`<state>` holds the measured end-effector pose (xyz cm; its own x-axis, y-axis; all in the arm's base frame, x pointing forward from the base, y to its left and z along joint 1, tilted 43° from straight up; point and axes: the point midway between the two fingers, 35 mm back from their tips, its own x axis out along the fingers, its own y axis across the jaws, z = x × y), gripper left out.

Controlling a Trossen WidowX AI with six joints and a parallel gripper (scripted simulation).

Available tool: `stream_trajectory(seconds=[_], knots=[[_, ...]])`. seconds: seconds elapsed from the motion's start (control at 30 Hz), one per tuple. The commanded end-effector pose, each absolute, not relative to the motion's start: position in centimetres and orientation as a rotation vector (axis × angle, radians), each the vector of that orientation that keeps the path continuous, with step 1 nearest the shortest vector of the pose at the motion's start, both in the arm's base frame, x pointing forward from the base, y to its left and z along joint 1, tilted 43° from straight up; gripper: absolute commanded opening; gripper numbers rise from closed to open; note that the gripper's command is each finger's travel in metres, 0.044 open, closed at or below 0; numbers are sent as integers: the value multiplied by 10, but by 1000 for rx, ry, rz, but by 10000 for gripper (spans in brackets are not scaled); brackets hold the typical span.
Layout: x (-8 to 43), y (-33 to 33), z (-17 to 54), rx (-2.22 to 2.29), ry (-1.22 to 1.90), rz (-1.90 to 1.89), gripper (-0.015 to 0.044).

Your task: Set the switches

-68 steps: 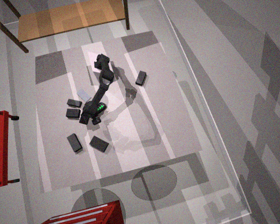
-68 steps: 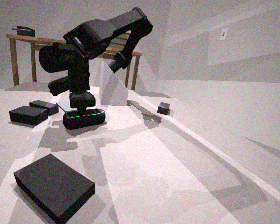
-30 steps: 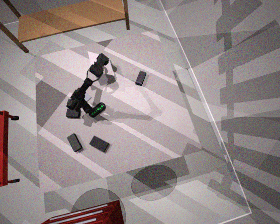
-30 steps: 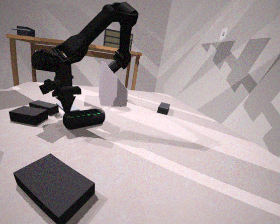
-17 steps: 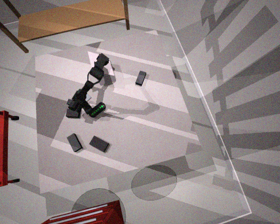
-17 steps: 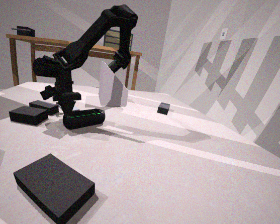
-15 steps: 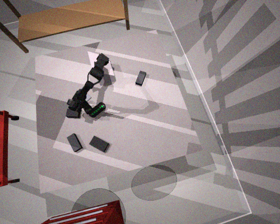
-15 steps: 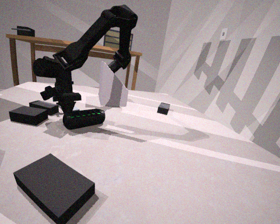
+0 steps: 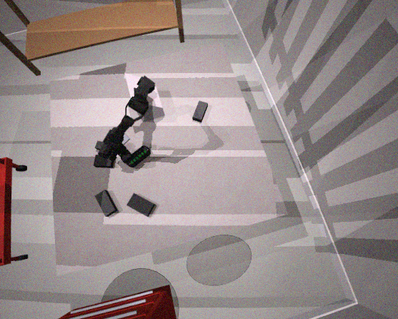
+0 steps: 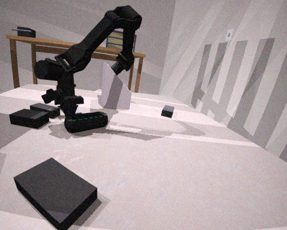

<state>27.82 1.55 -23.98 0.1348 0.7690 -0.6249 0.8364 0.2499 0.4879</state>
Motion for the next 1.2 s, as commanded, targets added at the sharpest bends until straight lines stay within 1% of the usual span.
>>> stream_trajectory(seconds=[0.0,1.0,1.07,1.17], knots=[[280,16,-239,1525,1628,-92,0],[297,24,-234,1525,1627,-93,0],[290,14,-231,1524,1629,-106,0],[283,-16,-207,1523,1627,-98,0]])
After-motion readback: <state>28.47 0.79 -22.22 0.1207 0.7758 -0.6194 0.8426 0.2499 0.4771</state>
